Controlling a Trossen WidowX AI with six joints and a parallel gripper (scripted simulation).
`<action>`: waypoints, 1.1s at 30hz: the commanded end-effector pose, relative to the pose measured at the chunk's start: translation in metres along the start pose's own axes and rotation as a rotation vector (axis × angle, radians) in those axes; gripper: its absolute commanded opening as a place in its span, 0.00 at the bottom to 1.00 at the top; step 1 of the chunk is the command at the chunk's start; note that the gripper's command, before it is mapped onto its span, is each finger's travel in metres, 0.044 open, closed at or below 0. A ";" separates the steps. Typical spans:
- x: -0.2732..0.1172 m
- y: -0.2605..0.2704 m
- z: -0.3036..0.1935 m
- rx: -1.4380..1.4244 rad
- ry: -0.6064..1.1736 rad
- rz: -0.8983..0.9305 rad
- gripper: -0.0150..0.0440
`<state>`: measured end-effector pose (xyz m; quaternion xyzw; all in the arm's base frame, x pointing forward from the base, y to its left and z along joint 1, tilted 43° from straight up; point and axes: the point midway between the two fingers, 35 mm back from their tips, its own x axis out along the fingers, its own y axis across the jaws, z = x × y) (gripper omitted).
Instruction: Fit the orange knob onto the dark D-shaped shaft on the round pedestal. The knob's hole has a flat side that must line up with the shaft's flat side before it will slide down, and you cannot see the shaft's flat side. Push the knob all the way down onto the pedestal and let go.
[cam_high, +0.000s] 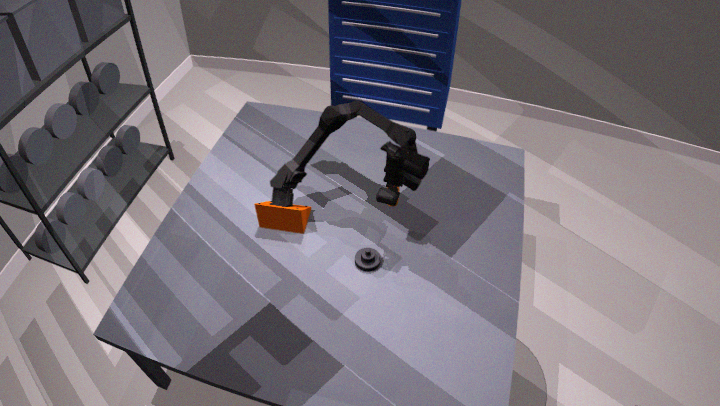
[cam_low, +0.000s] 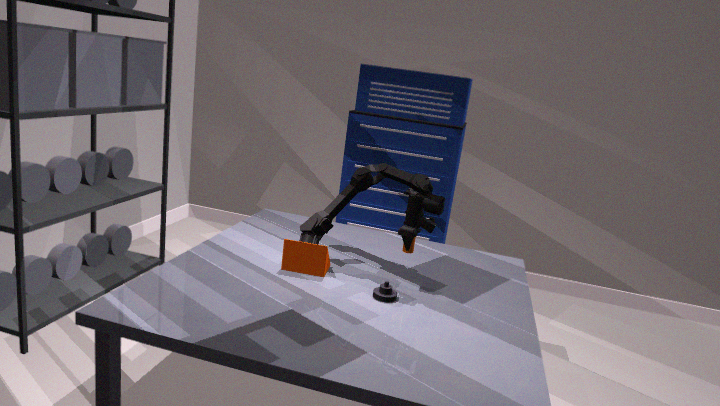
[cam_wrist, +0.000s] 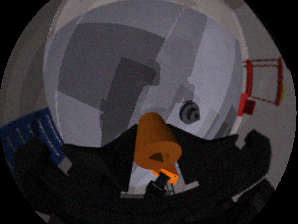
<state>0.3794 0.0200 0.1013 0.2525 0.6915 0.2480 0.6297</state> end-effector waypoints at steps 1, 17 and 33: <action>0.004 -0.018 -0.001 0.004 0.006 -0.005 0.25; 0.014 -0.069 -0.002 0.004 0.007 -0.007 0.25; 0.025 -0.115 -0.009 -0.004 0.008 0.000 0.25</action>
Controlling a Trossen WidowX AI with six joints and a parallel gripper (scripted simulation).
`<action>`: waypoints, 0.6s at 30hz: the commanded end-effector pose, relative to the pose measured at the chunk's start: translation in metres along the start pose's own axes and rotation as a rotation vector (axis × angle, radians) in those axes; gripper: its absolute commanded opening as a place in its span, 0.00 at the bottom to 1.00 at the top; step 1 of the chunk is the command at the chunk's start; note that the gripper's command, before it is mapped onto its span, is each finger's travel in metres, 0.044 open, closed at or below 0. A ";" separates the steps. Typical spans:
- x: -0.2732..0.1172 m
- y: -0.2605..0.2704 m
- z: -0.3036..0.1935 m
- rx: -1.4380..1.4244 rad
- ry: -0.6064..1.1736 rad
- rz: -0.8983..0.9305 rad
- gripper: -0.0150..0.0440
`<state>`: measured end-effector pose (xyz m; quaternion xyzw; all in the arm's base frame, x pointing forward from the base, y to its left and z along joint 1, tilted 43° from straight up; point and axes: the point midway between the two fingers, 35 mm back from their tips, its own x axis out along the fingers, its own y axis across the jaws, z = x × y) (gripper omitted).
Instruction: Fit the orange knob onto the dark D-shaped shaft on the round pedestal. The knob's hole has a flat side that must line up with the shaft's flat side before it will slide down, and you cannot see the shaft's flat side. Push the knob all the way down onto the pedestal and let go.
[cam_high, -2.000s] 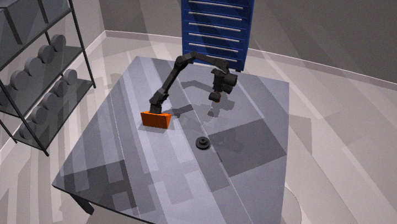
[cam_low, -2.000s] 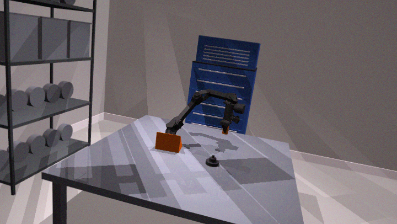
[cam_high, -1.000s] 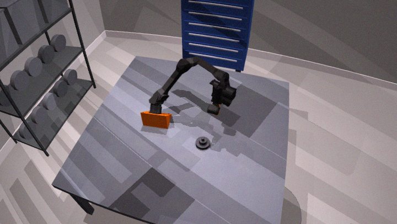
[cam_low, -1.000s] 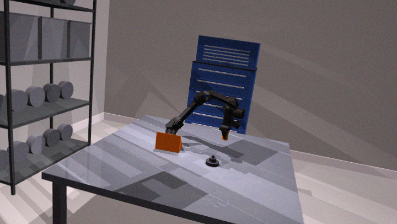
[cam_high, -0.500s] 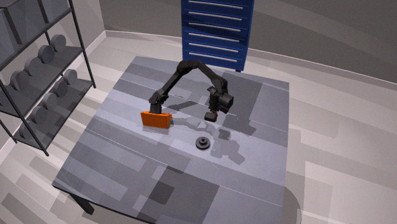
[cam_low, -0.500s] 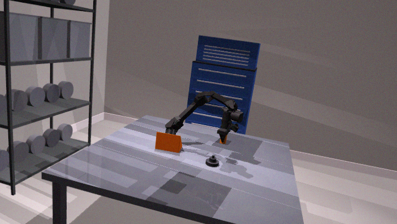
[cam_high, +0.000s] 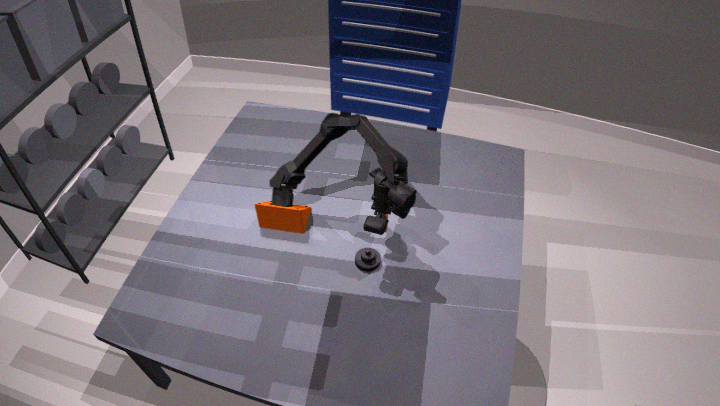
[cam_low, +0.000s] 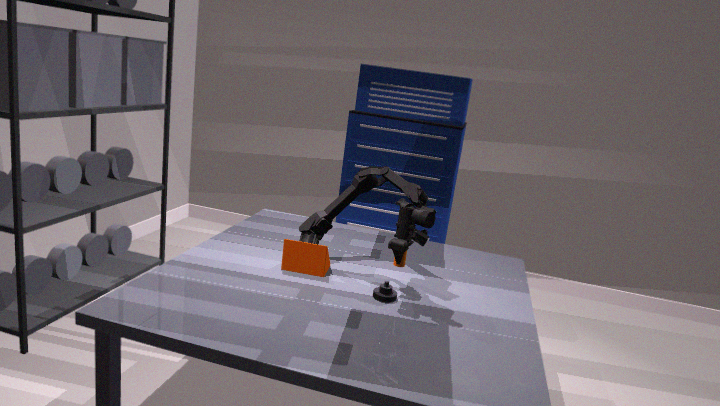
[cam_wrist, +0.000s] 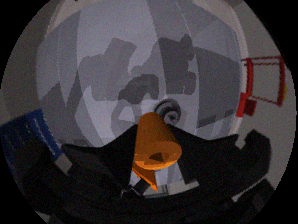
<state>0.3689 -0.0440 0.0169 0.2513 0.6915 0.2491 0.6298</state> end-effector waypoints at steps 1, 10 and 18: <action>0.004 -0.013 -0.005 -0.001 0.007 0.001 0.25; 0.011 -0.038 -0.011 -0.001 0.008 0.004 0.25; 0.018 -0.061 -0.019 0.001 0.009 0.007 0.25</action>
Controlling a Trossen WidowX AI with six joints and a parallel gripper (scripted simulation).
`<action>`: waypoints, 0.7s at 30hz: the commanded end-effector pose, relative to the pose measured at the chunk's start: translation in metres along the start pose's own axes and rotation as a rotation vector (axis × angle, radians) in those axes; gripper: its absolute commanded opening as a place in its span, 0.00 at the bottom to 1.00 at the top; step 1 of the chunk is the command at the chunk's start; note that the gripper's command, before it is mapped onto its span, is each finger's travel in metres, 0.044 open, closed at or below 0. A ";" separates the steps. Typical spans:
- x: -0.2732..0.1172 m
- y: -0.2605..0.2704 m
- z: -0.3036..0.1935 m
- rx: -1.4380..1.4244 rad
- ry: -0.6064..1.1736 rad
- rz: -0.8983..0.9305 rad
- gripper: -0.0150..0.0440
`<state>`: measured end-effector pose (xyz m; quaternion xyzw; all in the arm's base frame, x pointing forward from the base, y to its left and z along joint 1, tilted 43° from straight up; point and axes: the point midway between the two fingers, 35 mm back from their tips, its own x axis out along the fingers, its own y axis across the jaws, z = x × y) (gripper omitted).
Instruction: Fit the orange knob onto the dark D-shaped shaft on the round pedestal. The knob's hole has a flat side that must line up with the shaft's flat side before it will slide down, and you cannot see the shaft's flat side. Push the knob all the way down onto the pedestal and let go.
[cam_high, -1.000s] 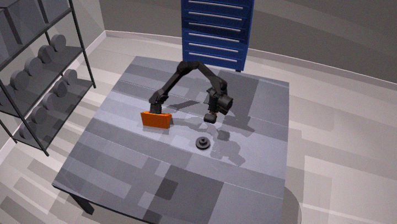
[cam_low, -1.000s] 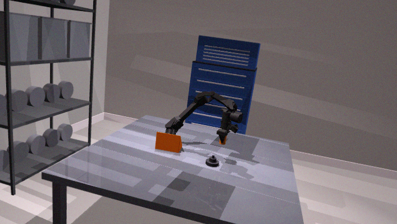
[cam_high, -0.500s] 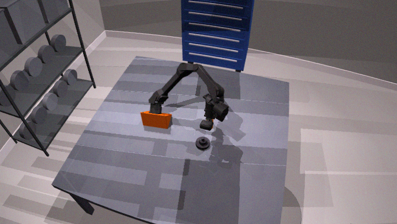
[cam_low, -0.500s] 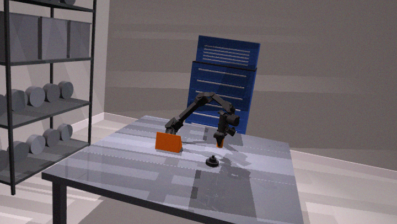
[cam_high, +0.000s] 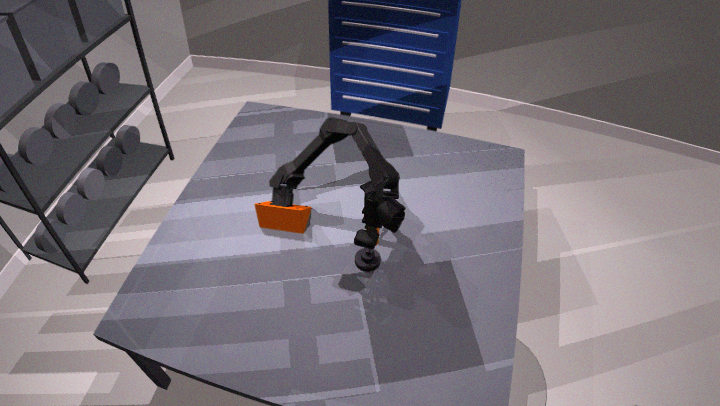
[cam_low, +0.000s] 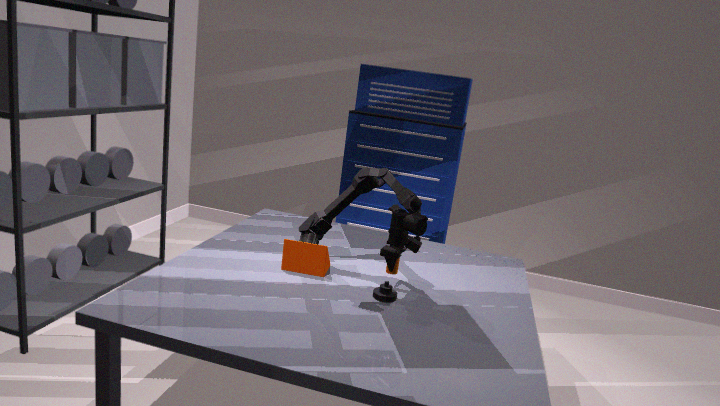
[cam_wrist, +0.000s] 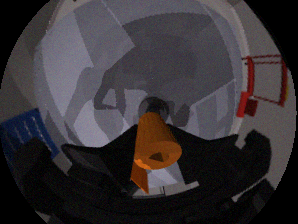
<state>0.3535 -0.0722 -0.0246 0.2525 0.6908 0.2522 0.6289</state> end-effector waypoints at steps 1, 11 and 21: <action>0.005 -0.014 -0.007 0.004 0.008 0.001 0.25; 0.019 -0.016 -0.007 0.004 0.008 0.002 0.25; 0.030 -0.015 -0.007 -0.001 0.008 0.002 0.25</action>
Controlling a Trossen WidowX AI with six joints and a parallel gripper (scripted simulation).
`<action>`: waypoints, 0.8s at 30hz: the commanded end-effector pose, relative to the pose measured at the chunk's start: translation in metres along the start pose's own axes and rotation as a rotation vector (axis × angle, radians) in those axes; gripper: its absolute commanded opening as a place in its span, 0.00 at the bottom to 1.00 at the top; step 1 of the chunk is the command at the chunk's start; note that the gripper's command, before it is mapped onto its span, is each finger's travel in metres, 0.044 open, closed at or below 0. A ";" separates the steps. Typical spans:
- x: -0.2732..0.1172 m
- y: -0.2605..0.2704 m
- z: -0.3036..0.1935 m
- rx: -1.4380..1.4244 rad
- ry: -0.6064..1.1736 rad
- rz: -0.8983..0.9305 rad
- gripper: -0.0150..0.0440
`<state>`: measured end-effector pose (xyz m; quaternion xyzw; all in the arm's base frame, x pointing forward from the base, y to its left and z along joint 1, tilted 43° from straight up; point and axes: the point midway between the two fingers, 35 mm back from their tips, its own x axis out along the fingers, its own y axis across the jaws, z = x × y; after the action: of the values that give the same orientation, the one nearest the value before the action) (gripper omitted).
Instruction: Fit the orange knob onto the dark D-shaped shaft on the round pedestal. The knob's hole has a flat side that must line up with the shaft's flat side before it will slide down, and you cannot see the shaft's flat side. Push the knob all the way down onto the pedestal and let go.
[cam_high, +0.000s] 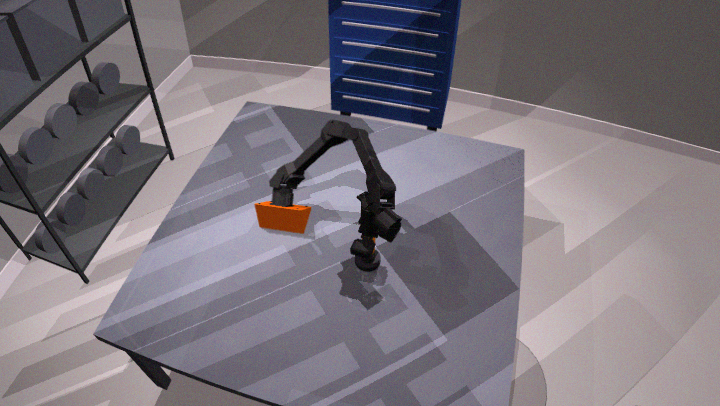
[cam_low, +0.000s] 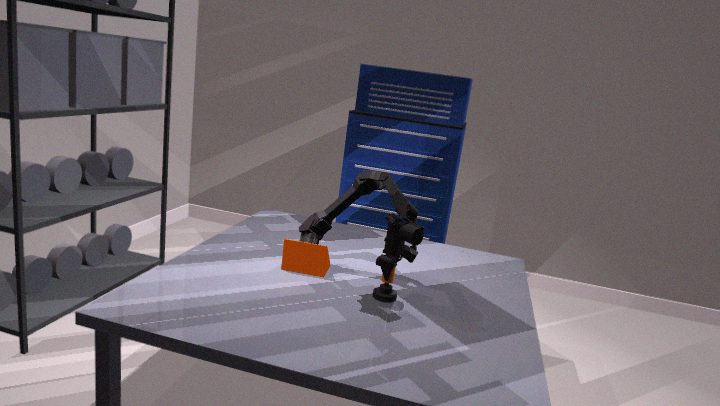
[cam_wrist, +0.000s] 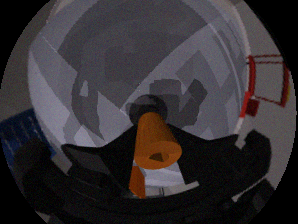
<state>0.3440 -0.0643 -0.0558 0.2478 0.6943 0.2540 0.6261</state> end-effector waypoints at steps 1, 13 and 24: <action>0.000 0.000 -0.001 0.000 -0.004 0.007 0.25; 0.003 0.001 -0.001 0.000 -0.003 0.007 0.25; 0.003 0.000 -0.001 0.000 -0.004 0.007 0.25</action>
<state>0.3426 -0.0628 -0.0571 0.2483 0.6936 0.2548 0.6263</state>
